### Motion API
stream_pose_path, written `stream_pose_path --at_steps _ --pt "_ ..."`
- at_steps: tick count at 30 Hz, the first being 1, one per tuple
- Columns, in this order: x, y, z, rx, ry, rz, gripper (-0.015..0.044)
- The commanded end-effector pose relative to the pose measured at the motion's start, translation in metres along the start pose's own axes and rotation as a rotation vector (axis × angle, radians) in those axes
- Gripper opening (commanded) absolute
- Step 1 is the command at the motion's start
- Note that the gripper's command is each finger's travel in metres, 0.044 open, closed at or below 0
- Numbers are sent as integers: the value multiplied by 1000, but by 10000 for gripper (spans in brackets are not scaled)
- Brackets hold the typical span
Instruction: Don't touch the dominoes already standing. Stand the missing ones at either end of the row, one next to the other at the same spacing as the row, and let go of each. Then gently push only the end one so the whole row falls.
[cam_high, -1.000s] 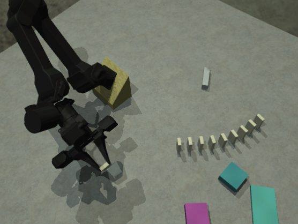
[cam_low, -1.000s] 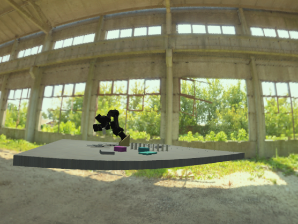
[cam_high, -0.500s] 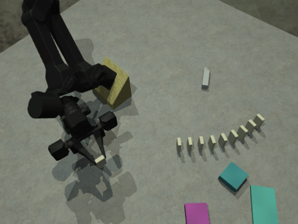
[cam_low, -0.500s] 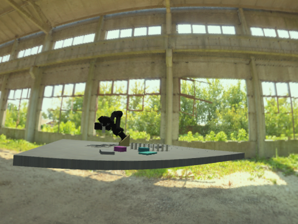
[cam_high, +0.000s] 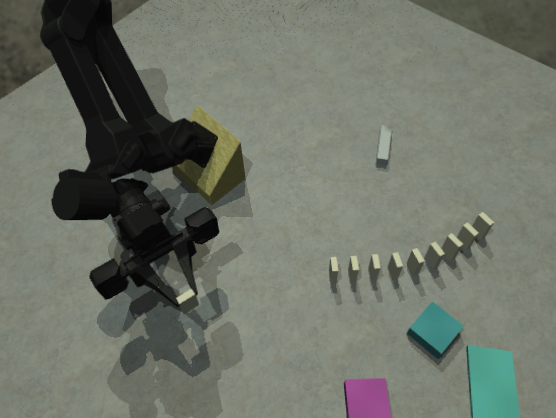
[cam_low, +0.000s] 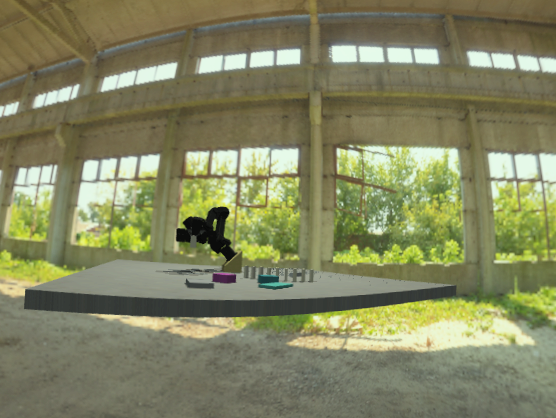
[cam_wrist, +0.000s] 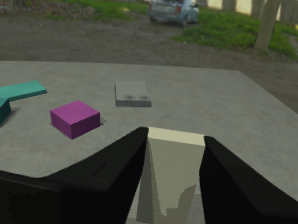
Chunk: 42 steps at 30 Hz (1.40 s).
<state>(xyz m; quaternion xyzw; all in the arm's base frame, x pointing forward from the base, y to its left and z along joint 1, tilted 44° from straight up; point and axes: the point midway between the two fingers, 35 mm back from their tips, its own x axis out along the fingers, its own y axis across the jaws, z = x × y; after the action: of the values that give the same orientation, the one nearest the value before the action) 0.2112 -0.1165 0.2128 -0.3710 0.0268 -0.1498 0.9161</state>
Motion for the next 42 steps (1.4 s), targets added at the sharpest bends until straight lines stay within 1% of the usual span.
stream_pose_path --at_steps 1,22,42 --pt "1 0 -1 -4 -3 4 107" --pt "17 -6 -28 -10 3 9 107" --pt "24 -7 -57 -14 9 14 107"
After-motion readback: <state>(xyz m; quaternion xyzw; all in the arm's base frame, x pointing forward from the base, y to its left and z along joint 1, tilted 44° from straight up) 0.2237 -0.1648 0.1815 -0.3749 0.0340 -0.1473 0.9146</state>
